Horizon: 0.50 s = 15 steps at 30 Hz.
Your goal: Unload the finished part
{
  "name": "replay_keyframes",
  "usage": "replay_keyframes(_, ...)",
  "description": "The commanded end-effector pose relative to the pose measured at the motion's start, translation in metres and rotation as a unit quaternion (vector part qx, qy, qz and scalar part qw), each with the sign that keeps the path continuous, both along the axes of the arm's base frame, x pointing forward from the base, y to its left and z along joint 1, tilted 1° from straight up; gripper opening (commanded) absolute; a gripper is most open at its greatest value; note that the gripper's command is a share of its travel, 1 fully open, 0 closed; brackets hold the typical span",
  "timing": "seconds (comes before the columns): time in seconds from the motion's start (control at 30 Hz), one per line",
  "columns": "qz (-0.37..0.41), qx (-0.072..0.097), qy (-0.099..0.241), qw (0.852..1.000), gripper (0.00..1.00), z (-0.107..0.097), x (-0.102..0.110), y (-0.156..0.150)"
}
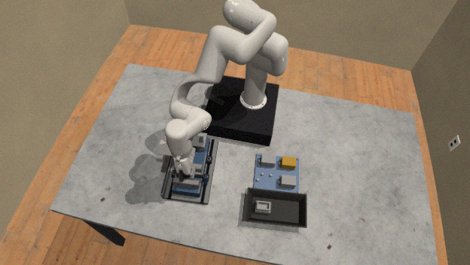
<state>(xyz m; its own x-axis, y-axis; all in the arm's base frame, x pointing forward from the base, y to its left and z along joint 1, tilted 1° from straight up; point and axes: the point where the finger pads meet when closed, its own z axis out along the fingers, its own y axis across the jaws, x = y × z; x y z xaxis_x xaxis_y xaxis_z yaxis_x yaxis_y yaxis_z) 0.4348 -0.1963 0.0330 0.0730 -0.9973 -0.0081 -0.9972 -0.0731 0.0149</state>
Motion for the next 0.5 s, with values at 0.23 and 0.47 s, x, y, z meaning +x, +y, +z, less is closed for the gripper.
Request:
replay_keyframes(0.23,0.0,-0.001,-0.002,1.0,0.0,0.006,0.001,-0.001)
replay_keyframes(0.47,0.0,-0.001,-0.002,1.0,0.0,0.016,0.001,0.0)
